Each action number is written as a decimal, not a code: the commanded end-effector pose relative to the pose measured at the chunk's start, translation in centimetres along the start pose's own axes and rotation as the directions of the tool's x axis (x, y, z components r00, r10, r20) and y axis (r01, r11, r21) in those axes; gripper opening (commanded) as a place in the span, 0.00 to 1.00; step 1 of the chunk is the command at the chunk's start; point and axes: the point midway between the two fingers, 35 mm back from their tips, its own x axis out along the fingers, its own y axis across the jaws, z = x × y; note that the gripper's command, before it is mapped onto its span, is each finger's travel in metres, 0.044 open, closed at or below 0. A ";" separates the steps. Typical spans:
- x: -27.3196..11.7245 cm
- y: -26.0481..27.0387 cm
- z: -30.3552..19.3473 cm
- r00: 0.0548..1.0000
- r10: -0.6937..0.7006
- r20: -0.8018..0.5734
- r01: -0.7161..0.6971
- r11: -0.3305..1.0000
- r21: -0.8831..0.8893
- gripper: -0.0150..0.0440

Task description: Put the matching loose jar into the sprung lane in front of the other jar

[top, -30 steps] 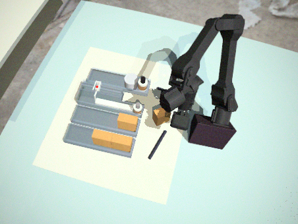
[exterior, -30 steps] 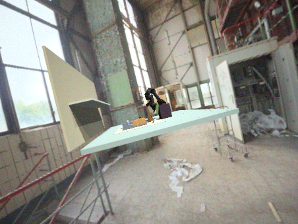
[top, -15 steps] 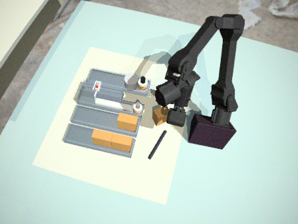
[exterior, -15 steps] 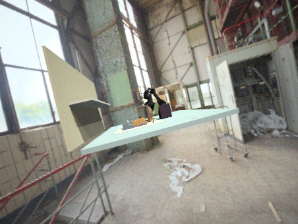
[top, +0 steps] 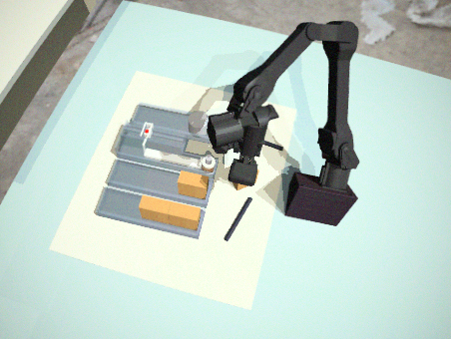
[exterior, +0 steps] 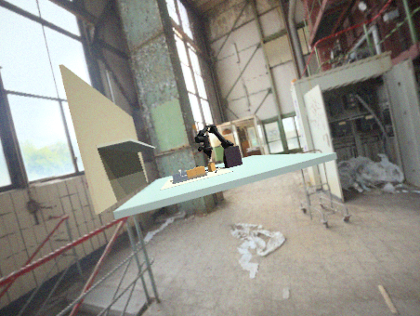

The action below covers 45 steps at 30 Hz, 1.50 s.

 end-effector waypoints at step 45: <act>6.1 -3.8 6.2 0.998 -0.053 -0.017 0.052 0.999 -0.010 0.25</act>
